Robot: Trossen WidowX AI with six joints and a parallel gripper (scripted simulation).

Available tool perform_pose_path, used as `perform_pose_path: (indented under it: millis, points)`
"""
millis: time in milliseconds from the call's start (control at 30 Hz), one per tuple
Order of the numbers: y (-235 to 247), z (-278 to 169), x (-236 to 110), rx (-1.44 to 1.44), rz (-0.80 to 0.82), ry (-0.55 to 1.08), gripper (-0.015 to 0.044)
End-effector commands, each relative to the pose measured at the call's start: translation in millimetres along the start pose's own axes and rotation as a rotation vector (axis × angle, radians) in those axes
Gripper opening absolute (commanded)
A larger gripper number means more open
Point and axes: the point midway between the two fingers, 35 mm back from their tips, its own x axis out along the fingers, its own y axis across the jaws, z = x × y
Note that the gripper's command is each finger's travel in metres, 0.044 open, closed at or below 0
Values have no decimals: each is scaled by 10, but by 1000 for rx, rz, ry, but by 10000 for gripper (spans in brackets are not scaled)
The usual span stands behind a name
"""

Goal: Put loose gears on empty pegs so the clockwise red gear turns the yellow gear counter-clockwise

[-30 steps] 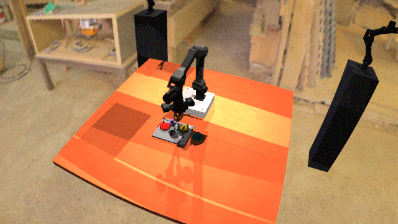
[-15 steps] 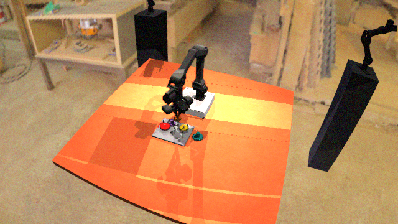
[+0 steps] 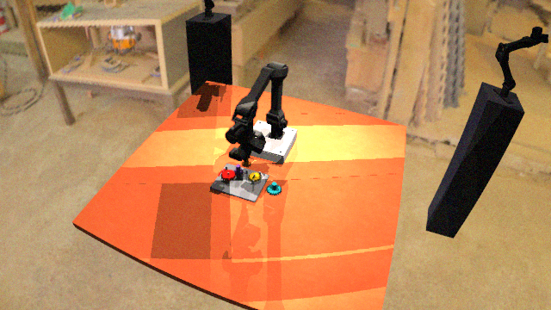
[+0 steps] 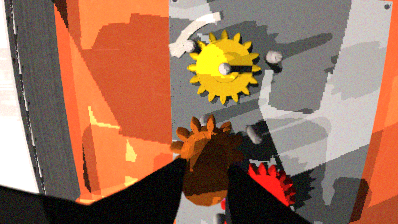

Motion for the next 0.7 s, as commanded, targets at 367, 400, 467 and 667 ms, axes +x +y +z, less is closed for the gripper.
perform_pose_path:
  millis: [367,400,467,667]
  points:
    - [21,6,0,-357,4,-3,0]
    - [21,6,0,-357,4,-3,0]
    - [20,7,2,-357,4,-3,0]
    - [20,9,41,-422,3,-3,0]
